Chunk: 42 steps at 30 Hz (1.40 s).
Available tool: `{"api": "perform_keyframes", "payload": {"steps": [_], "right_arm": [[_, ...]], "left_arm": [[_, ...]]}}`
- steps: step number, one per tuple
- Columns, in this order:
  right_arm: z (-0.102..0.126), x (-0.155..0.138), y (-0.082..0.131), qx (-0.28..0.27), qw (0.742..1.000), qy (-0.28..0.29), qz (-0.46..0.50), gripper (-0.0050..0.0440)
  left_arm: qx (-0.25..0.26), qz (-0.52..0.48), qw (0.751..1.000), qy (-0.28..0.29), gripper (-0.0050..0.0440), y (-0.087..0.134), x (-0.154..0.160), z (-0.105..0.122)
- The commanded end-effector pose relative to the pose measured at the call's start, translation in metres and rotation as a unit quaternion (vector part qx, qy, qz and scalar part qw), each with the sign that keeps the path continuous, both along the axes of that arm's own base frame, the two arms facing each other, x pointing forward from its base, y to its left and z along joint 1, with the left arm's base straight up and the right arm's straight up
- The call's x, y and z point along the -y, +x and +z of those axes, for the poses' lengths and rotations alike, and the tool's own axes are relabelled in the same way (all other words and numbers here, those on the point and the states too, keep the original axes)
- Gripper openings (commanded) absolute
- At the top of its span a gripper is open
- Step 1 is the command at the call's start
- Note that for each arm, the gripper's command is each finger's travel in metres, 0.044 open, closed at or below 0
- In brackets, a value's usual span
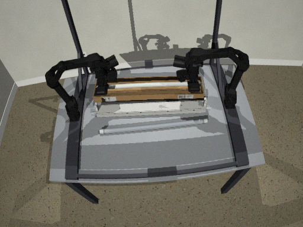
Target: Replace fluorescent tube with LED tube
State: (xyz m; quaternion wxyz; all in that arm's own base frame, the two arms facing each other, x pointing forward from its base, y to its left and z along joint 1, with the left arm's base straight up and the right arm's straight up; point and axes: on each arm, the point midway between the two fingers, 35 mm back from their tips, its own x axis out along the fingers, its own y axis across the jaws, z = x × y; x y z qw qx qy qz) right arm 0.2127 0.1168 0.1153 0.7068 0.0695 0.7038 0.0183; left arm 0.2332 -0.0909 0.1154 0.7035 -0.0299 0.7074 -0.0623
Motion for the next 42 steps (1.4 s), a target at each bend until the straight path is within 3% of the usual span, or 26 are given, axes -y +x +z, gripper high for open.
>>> {"api": "perform_keyframes", "payload": {"steps": [1,14,42], "right_arm": [[0.007,-0.020,0.003,0.010,1.000,0.007,0.004,0.0084],[-0.001,-0.046,0.002,0.012,1.000,0.006,-0.009,0.0084],[-0.050,-0.048,0.002,0.012,1.000,0.006,-0.009,0.0084]], "left_arm": [[0.011,0.004,1.000,-0.003,0.0085,0.005,0.015,0.006],[0.016,-0.008,1.000,-0.002,0.0085,0.006,0.038,-0.002],[0.016,-0.008,1.000,-0.003,0.0085,0.007,0.041,-0.050]]}}
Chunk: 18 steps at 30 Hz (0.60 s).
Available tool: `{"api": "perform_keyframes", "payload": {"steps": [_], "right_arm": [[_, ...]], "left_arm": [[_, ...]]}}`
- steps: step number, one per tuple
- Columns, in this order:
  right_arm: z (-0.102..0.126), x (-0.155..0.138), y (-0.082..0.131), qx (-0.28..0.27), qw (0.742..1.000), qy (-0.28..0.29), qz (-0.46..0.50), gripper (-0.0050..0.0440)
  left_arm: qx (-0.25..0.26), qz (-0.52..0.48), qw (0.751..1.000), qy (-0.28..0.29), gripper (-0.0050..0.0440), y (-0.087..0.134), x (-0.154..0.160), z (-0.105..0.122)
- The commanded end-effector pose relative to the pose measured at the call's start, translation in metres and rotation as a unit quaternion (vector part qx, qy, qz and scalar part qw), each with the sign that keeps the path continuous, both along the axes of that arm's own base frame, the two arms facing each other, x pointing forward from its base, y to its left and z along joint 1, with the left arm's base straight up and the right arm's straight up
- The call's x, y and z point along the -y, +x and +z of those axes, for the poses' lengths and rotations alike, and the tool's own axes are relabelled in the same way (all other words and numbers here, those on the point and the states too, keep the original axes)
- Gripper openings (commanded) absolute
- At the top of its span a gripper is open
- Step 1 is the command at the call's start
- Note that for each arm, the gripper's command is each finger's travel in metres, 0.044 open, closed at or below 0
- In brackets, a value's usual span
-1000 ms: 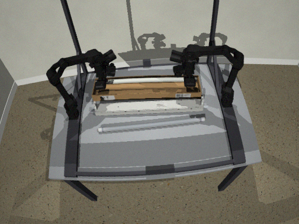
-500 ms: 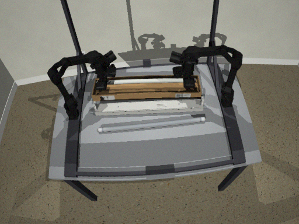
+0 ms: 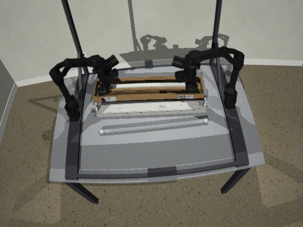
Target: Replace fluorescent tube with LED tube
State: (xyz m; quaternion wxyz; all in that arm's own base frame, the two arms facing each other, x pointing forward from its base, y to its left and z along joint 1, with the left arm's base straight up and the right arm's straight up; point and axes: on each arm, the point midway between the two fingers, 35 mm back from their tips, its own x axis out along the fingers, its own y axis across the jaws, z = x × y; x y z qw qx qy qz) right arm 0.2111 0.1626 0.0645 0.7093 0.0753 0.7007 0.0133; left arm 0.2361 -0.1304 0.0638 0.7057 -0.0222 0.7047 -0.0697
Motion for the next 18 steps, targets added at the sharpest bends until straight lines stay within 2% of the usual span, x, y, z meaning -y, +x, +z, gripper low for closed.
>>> {"api": "perform_keyframes", "payload": {"steps": [1,18], "right_arm": [[-0.001,-0.002,0.003,0.008,1.000,0.006,-0.001,0.0084],[-0.030,-0.003,0.004,-0.003,1.000,-0.002,0.000,0.0084]], "left_arm": [[0.012,0.002,1.000,-0.003,0.0085,0.004,0.001,0.000],[0.001,0.002,1.000,0.005,0.0085,0.005,0.002,-0.029]]}}
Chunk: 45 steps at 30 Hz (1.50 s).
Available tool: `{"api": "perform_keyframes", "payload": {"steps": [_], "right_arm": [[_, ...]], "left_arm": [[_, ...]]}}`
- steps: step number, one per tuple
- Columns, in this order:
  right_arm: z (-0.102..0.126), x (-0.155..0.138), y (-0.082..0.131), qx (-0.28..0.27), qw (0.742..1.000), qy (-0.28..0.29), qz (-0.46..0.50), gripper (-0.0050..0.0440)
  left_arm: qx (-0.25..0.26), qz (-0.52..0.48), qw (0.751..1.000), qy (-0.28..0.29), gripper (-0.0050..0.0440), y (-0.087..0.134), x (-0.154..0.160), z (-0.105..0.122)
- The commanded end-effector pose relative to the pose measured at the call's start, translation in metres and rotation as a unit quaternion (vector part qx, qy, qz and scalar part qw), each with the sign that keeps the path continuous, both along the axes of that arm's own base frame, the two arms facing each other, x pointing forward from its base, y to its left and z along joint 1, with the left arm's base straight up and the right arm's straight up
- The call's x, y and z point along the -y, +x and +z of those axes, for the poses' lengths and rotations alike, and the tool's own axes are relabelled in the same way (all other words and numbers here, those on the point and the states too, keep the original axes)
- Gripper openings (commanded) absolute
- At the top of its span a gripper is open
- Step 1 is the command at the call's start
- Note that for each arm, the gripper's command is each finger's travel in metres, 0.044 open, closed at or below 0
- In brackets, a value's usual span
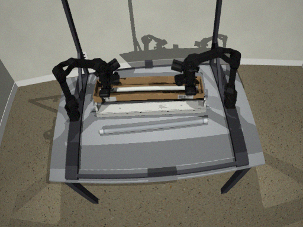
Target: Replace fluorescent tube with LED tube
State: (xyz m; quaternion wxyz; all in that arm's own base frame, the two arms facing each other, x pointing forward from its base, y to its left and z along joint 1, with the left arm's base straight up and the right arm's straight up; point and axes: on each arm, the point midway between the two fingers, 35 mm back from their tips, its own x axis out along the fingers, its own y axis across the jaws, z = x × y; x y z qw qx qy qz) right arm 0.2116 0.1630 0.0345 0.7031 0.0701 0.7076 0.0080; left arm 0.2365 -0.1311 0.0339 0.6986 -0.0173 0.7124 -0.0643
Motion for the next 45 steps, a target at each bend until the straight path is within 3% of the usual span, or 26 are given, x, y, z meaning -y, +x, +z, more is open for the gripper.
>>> {"api": "perform_keyframes", "payload": {"steps": [1,19,25,33,40,43,45], "right_arm": [[-0.001,-0.002,0.004,0.007,1.000,0.005,-0.001,0.0084],[-0.005,-0.002,0.004,0.007,1.000,0.005,-0.001,0.0084],[-0.005,-0.002,0.004,0.007,1.000,0.005,-0.001,0.0228],[-0.001,-0.003,0.006,0.009,1.000,0.006,-0.001,0.0230],[0.019,-0.002,0.008,0.015,1.000,0.011,0.000,0.0230],[0.028,-0.001,0.008,0.015,1.000,0.011,0.000,0.0300],[0.039,0.001,0.008,0.015,1.000,0.011,0.000,0.0300]], "left_arm": [[0.011,0.002,1.000,-0.003,0.0085,0.004,0.001,0.000],[0.011,0.002,1.000,-0.003,0.0085,0.005,0.001,-0.004],[0.011,0.002,1.000,-0.003,0.0229,0.005,0.002,-0.004],[0.014,0.005,1.000,-0.002,0.0230,0.007,0.002,0.000],[0.021,0.002,1.000,-0.006,0.0230,0.009,0.000,0.019],[0.021,0.002,1.000,-0.006,0.0300,0.009,-0.001,0.029],[0.021,0.002,1.000,-0.006,0.0300,0.009,-0.003,0.039]]}}
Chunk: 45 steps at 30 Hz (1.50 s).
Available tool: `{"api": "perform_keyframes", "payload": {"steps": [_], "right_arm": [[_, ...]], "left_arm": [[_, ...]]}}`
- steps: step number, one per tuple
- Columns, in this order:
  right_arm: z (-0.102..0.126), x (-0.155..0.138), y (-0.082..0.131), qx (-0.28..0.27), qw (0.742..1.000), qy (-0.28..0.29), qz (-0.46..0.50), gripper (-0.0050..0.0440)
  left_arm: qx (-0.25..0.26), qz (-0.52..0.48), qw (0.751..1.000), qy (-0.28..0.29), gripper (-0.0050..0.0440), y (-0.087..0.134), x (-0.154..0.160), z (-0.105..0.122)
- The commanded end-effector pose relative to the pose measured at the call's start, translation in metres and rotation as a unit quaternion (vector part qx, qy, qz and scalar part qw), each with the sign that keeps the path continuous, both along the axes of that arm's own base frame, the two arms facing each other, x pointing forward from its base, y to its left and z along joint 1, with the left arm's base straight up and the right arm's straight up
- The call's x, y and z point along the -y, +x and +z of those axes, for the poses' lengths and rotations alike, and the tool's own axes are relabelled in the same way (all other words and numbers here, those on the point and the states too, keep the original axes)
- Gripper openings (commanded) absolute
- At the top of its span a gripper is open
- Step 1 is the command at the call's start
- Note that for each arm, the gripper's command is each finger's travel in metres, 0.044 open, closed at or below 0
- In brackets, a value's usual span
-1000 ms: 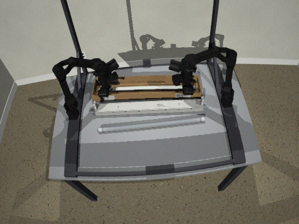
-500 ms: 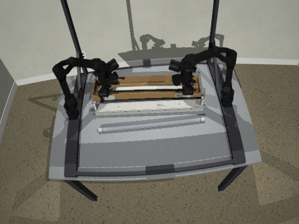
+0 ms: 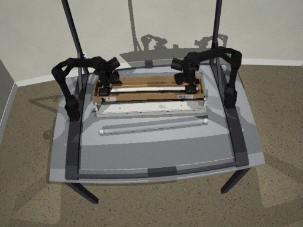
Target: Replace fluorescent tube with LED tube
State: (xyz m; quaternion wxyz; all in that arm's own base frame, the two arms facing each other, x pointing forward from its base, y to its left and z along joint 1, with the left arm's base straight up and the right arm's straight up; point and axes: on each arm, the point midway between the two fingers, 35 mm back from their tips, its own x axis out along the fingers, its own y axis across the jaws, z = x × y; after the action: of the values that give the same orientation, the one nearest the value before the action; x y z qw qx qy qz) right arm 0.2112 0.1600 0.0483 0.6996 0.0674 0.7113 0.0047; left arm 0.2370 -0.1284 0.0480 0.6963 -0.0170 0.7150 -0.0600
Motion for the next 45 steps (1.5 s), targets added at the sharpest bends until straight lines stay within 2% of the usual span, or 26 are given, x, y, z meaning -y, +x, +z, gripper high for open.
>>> {"api": "perform_keyframes", "payload": {"steps": [1,3,6,9,11,14,18,20,22,26,29,33,37,43,45], "right_arm": [[0.032,-0.001,0.008,0.021,1.000,0.015,0.000,0.0300],[0.046,0.000,0.007,0.021,1.000,0.015,0.000,0.0300],[0.052,0.001,0.007,0.021,1.000,0.015,0.000,0.0300],[0.053,0.009,0.009,0.023,1.000,0.002,-0.002,0.0230],[0.054,0.021,0.013,0.025,1.000,-0.018,-0.007,0.0230],[0.057,0.056,0.020,0.033,0.997,-0.070,-0.017,0.0230],[0.057,0.122,0.019,0.021,0.984,-0.175,-0.012,0.0230],[0.057,0.150,0.017,0.013,0.976,-0.219,-0.003,0.0230],[0.057,0.150,0.017,0.013,0.976,-0.219,-0.003,0.0230],[0.054,0.207,0.016,-0.002,0.959,-0.282,0.019,0.0230],[0.045,0.231,0.012,-0.014,0.961,-0.275,0.030,0.0230],[0.026,0.248,0.009,-0.017,0.973,-0.225,0.040,0.0230],[0.009,0.256,0.010,-0.004,0.983,-0.176,0.047,0.0230],[0.001,0.259,0.011,0.005,0.986,-0.160,0.049,0.0223],[-0.008,0.261,0.011,0.005,0.986,-0.160,0.049,0.0220]], "left_arm": [[0.025,-0.001,1.000,-0.009,0.0300,0.009,-0.001,0.032],[0.025,-0.001,1.000,-0.009,0.0300,0.008,-0.003,0.046],[0.025,-0.001,1.000,-0.009,0.0300,0.008,-0.003,0.052],[0.026,0.002,1.000,-0.003,0.0230,0.008,-0.010,0.051],[0.037,0.009,0.999,0.002,0.0230,0.014,-0.020,0.052],[0.063,0.028,0.997,0.024,0.0230,0.024,-0.052,0.051],[0.094,0.054,0.991,0.081,0.0230,0.032,-0.115,0.049],[0.096,0.062,0.987,0.111,0.0230,0.028,-0.144,0.047],[0.096,0.062,0.987,0.111,0.0230,0.028,-0.144,0.047],[0.053,0.054,0.986,0.152,0.0230,0.005,-0.187,0.024],[0.024,0.046,0.986,0.160,0.0230,-0.010,-0.201,0.011],[0.020,0.046,0.985,0.167,0.0230,-0.017,-0.210,0.010],[0.020,0.046,0.984,0.169,0.0230,-0.017,-0.211,0.010],[0.024,0.046,0.984,0.169,0.0230,-0.014,-0.211,0.012],[0.024,0.046,0.984,0.169,0.0230,-0.014,-0.211,0.012]]}}
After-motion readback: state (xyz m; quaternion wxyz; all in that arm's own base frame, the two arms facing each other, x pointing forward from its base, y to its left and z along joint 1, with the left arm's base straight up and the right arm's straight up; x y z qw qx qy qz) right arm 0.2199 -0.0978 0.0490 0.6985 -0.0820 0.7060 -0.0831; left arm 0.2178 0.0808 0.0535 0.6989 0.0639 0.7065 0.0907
